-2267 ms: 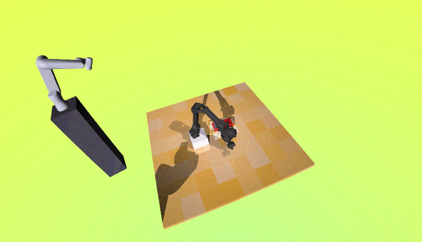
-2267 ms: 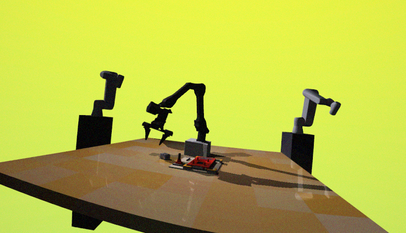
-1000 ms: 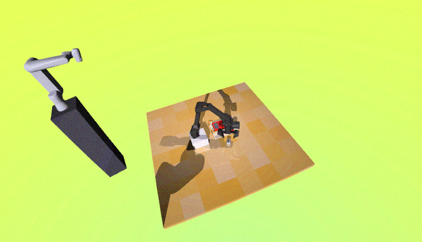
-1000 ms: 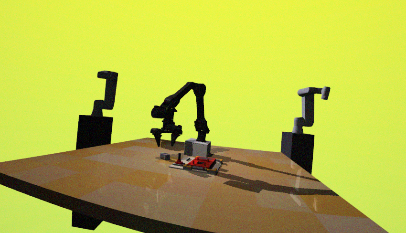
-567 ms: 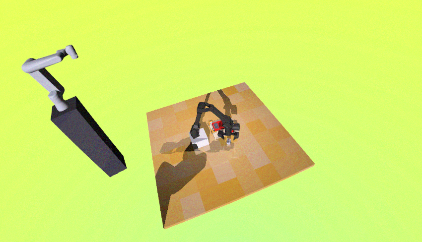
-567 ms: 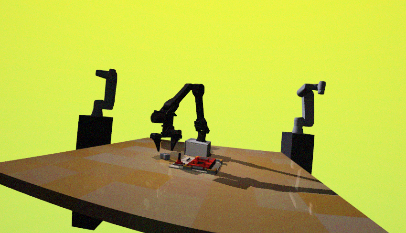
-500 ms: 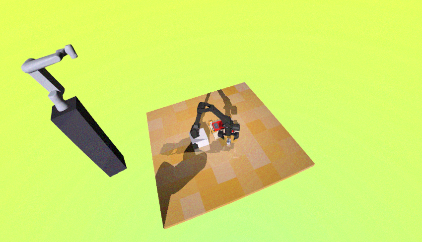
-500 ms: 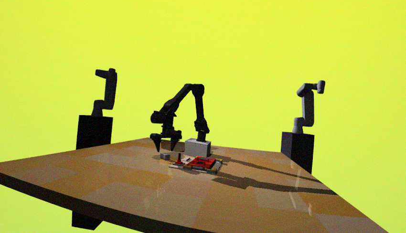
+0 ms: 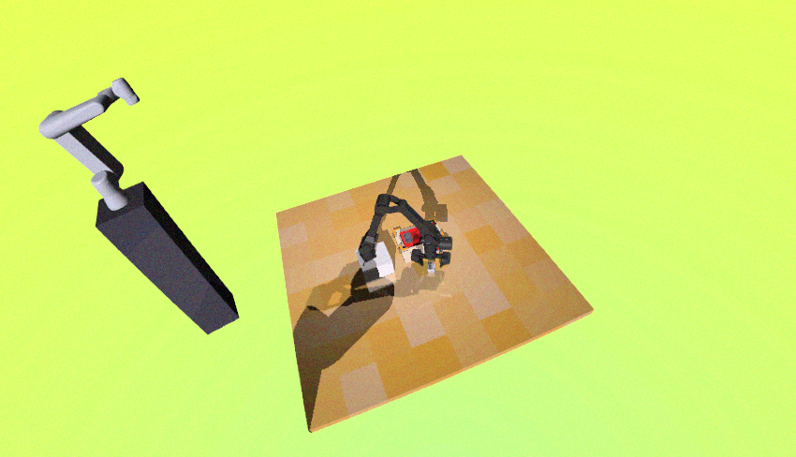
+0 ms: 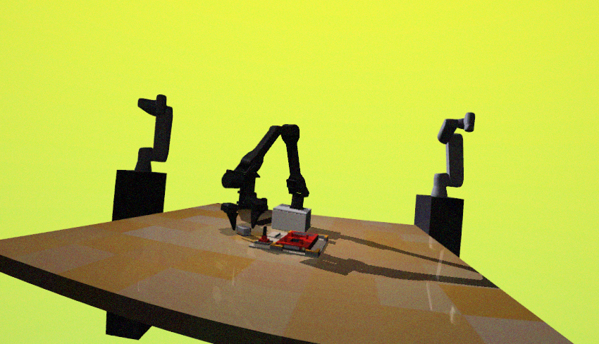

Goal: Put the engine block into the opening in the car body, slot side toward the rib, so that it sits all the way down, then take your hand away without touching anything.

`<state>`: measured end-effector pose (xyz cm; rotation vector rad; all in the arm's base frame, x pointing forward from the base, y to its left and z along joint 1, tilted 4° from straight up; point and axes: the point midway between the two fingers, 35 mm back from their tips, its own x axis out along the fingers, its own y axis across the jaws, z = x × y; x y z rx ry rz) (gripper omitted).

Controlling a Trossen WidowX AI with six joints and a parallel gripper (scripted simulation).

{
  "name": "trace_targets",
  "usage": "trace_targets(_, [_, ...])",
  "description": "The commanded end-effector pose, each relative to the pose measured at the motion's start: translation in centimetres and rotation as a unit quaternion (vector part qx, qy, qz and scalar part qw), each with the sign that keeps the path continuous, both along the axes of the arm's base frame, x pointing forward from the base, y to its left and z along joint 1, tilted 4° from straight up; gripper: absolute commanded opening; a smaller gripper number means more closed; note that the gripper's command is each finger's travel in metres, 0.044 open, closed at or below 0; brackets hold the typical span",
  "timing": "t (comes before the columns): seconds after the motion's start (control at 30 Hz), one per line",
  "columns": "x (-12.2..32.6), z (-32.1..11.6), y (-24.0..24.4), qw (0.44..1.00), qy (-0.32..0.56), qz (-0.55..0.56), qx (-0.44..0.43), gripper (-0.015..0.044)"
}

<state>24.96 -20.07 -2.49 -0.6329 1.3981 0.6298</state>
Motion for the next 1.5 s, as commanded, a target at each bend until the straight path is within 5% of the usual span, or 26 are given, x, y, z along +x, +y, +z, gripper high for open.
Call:
trace_targets(0.0, [0.0,-0.2,0.1,1.000,0.000,-0.003,0.003,0.0335])
trace_targets(0.23, [0.0,-0.2,0.1,1.000,0.000,-0.003,0.003,0.0151])
trace_targets(0.47, [0.0,-0.2,0.1,1.000,0.000,-0.003,0.003,0.0105])
trace_targets(0.6, [0.0,0.2,0.0,1.000,0.000,-0.003,0.003,0.0000])
trace_targets(1.47, [-0.7,8.3,-0.4,1.000,0.000,-0.003,0.002,0.0000])
